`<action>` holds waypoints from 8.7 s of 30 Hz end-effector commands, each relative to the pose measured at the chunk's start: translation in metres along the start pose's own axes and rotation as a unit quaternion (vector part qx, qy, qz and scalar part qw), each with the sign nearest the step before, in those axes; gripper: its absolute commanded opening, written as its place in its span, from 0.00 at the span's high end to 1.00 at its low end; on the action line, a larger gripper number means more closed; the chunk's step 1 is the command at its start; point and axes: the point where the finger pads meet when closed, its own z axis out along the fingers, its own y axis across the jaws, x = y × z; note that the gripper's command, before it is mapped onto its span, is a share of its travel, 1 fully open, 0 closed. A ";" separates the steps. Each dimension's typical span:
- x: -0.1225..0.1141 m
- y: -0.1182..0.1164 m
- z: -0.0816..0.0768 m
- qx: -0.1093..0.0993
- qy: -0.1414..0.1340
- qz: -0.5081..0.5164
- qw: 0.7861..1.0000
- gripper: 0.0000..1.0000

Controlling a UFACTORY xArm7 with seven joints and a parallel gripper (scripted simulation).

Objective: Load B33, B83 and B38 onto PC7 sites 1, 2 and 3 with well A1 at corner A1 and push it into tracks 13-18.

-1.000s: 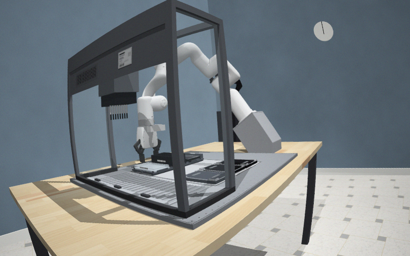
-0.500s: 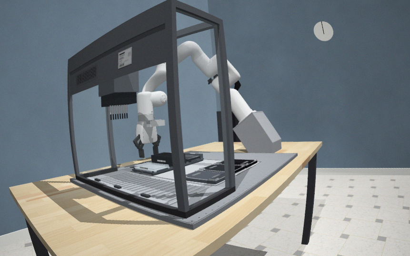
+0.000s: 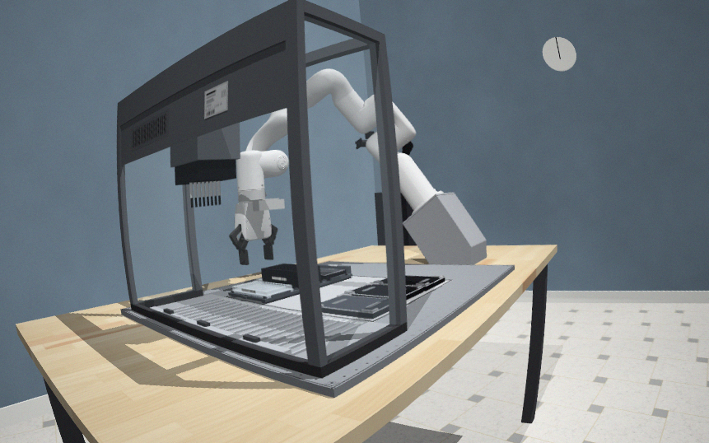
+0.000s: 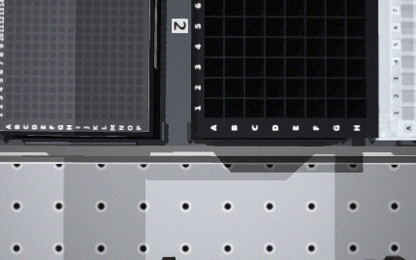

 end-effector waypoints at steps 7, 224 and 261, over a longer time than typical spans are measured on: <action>0.000 0.002 -0.013 -0.002 0.000 0.000 1.000 0.00; 0.126 -0.192 0.045 -0.001 0.001 0.707 0.707 0.18; 0.126 -0.162 0.045 -0.001 0.001 0.707 0.707 0.18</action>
